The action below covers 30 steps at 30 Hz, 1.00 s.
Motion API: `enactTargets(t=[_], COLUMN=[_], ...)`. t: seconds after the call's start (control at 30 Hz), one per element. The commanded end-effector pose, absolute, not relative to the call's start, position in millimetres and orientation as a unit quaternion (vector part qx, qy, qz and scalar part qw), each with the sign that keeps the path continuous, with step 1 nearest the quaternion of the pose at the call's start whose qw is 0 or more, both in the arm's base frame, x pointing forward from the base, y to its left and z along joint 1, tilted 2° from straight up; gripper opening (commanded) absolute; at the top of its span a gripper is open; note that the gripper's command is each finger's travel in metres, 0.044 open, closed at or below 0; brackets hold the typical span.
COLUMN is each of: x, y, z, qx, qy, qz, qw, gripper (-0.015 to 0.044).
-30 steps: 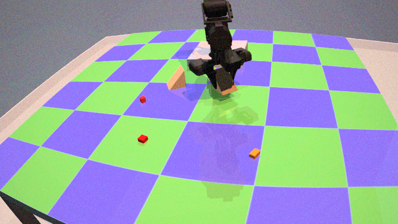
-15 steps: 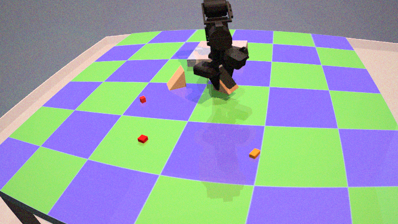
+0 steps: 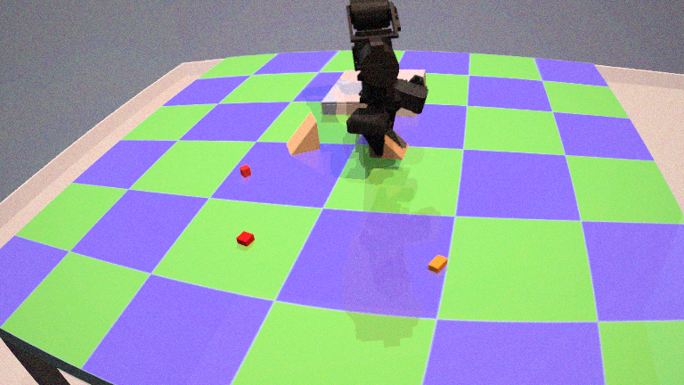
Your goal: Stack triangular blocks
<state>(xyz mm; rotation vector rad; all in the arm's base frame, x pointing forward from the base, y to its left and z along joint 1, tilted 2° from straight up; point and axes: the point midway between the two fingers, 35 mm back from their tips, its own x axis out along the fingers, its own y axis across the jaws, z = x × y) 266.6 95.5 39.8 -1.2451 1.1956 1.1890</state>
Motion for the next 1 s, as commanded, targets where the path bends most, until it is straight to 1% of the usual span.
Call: enactTargets(t=[0.0,0.23,0.97], x=[267.3,267.4,267.4], y=[95.3,95.3,95.3], z=[39.9,39.9,39.9], qx=[-0.543,-0.583,-0.584], qy=[0.466,0.419,0.418], qz=[0.516,0.555,0.556], qw=[0.47,0.421,0.419], gripper=[0.0,0.0,0.0])
